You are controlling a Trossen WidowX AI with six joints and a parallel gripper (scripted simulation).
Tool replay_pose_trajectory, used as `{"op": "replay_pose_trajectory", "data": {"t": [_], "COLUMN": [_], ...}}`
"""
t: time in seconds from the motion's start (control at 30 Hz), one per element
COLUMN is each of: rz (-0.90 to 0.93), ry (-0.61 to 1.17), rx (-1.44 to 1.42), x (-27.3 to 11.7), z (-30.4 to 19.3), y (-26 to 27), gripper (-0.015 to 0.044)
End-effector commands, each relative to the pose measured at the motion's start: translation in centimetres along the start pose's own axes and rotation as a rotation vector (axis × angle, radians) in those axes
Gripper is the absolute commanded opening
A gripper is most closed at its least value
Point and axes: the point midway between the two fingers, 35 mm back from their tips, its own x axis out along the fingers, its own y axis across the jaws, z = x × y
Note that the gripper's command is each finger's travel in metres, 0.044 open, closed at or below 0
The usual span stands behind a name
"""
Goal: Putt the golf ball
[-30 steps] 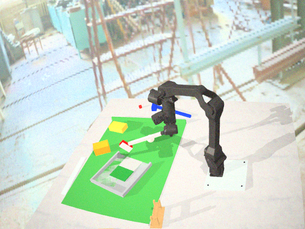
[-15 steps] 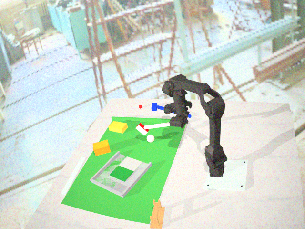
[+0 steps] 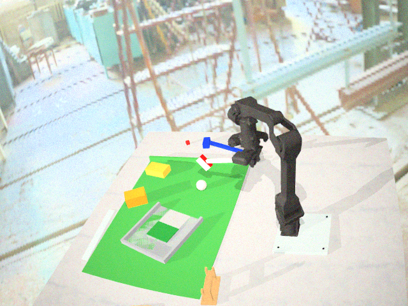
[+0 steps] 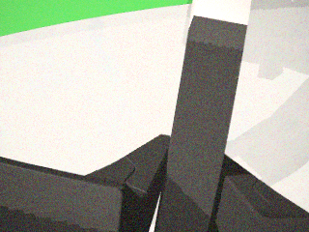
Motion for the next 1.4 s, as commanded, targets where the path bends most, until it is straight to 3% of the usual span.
{"op": "replay_pose_trajectory", "data": {"t": [0.0,0.97,1.37], "rz": [-0.005,-0.005,-0.004], "ry": [-0.006,-0.006,-0.006], "rx": [0.01,0.01,0.006], "x": [0.9,6.3,6.1], "z": [0.0,-0.1,-0.1], "y": [-0.1,0.0,0.1], "gripper": [0.0,0.0,0.0]}}
